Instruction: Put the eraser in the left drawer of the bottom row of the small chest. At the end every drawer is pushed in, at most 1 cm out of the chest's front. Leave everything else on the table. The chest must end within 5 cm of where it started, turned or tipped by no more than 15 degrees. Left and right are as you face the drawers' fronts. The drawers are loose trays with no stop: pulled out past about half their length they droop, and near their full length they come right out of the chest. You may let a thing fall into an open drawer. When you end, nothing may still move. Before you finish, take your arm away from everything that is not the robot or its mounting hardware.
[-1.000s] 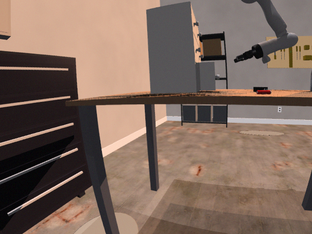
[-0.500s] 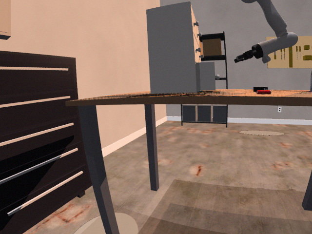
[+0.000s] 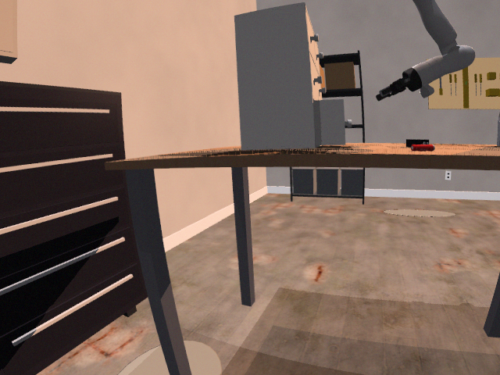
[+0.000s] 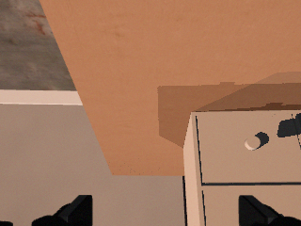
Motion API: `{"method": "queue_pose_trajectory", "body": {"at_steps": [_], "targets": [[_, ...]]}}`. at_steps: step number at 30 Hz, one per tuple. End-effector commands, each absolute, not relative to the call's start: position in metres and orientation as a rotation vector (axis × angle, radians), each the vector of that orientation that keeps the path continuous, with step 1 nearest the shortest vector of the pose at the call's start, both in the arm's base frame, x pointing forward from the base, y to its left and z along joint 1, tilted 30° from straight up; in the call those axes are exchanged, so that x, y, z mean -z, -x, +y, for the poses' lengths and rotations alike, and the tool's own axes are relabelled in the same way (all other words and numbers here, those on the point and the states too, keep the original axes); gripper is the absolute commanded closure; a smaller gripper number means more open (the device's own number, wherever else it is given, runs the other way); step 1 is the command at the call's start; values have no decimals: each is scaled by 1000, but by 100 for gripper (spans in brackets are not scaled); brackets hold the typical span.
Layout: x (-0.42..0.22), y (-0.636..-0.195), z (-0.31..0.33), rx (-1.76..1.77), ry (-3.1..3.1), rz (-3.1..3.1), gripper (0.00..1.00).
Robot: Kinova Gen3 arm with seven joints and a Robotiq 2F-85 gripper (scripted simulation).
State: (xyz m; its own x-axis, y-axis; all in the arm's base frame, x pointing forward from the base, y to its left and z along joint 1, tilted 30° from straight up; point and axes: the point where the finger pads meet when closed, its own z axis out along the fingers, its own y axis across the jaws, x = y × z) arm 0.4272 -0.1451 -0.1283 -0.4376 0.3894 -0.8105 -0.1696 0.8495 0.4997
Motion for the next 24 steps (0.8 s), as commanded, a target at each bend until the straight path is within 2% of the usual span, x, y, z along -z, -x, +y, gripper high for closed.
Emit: {"method": "queue_pose_trajectory", "body": {"at_steps": [1,24], "targets": [[123,-431,-147,-634,-147,1941,0],[115,-431,-151,-688,-53,2231,0]]}}
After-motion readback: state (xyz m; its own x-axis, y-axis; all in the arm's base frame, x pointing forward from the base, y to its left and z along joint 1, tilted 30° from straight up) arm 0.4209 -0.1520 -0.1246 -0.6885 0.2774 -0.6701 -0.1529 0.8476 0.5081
